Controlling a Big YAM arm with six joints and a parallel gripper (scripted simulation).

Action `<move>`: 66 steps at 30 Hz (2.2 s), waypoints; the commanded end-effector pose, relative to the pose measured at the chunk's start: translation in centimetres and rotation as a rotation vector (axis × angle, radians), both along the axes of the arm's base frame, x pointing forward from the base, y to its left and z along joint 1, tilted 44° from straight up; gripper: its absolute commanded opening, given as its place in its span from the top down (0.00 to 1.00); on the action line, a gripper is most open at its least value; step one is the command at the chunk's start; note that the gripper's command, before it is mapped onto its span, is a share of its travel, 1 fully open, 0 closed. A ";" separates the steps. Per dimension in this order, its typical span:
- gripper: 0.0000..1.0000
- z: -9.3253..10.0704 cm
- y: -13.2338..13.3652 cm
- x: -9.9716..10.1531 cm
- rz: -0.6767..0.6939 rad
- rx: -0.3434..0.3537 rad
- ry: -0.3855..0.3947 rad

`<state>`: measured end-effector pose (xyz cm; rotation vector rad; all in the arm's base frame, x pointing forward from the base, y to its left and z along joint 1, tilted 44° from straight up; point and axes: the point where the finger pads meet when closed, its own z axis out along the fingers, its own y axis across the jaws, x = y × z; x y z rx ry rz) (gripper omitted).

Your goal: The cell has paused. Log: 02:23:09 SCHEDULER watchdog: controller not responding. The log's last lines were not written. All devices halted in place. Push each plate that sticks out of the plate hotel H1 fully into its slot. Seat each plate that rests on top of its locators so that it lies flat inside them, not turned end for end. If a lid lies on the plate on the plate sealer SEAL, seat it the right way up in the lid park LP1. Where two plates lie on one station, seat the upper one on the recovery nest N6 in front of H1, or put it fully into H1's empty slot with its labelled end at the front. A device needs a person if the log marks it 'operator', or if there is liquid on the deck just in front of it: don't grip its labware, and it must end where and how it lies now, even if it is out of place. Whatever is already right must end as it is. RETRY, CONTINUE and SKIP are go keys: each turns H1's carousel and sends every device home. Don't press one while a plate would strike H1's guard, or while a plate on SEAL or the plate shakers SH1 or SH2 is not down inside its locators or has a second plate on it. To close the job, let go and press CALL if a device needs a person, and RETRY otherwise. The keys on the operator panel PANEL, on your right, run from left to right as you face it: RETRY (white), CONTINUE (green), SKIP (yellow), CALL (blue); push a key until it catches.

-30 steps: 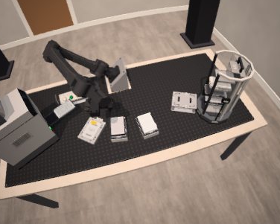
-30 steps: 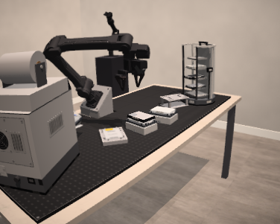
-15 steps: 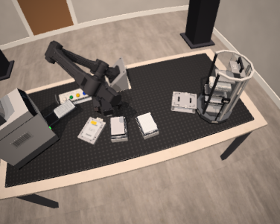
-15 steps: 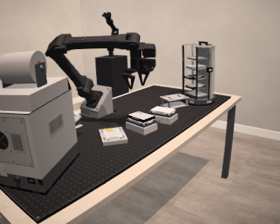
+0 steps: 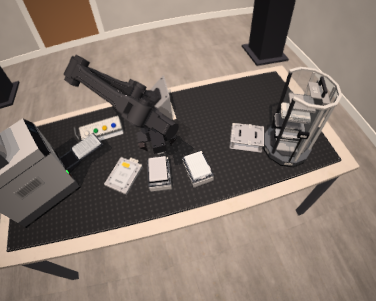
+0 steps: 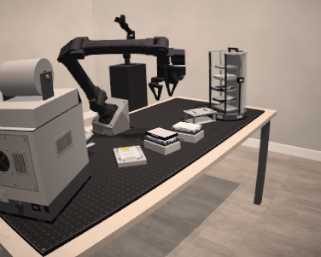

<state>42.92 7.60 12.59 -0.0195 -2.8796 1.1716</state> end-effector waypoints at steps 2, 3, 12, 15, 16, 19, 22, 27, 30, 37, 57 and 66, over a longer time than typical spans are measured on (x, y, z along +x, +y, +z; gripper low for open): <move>0.00 0.1 2.8 2.1 0.007 0.025 -0.068; 0.00 -0.2 3.0 2.2 0.007 0.025 -0.068; 0.00 -0.4 2.2 2.6 0.071 0.029 0.021; 0.00 0.1 2.4 2.6 0.092 0.034 0.026; 0.00 -0.1 2.4 2.6 0.109 0.033 0.046; 0.00 -0.1 2.5 2.6 0.160 0.034 0.096; 0.00 -0.1 2.5 2.6 0.211 0.035 0.144; 0.00 -0.1 2.5 2.6 0.295 0.037 0.224; 0.00 -0.1 2.5 2.6 0.329 0.037 0.256; 0.00 -0.1 2.5 2.6 0.430 0.039 0.353; 0.00 -0.1 2.5 2.6 0.734 0.044 0.643; 0.00 -0.1 2.5 2.6 0.852 0.045 0.756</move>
